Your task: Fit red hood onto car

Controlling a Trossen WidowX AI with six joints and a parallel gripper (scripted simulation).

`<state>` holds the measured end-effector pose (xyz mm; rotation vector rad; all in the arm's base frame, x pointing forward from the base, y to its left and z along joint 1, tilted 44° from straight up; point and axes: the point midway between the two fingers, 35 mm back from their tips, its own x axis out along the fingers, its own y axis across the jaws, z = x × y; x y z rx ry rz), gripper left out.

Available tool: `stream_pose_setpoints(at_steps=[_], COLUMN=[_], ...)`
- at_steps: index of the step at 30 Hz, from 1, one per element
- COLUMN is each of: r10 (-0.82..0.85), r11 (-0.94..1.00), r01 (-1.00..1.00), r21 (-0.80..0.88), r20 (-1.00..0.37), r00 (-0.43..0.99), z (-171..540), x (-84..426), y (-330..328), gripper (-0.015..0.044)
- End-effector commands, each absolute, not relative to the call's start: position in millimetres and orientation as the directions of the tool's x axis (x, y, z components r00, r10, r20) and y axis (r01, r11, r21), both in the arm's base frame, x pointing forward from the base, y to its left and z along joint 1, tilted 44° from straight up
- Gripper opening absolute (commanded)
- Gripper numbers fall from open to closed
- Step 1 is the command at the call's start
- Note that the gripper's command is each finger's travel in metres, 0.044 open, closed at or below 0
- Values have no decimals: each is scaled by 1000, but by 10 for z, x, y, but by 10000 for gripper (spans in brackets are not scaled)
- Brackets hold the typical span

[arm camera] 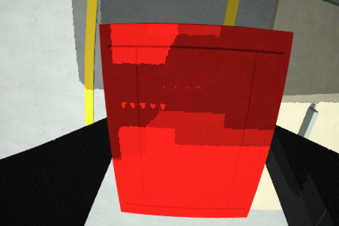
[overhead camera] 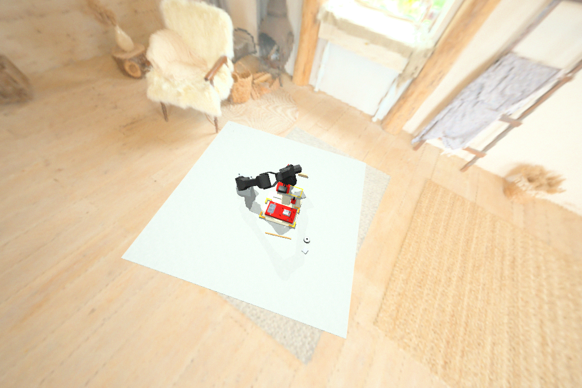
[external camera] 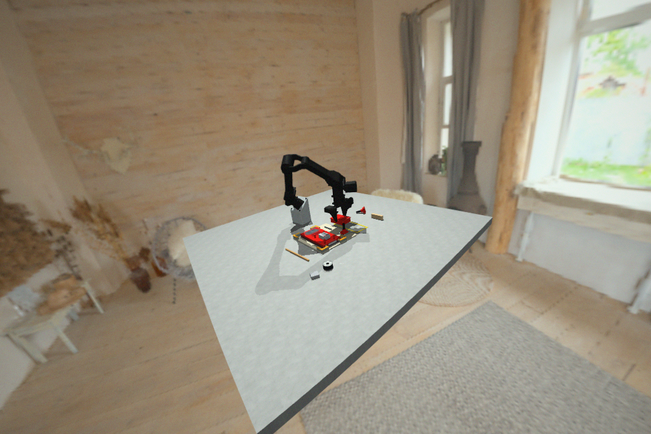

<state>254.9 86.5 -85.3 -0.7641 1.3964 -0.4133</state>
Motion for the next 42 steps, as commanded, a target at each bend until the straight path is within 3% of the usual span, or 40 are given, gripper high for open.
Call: stream_pose_setpoints(at_steps=[1, 25, 42], r10=[-666, -668, -650], r11=[708, 705, 732], r01=[-167, -172, -126], r21=[-686, -688, -669], r20=[-728, -726, -742], r00=[166, 163, 162], z=[-753, -333, 259], x=[2549, 2458, 3004], y=[983, 1349, 911], gripper=[0, 0, 0])
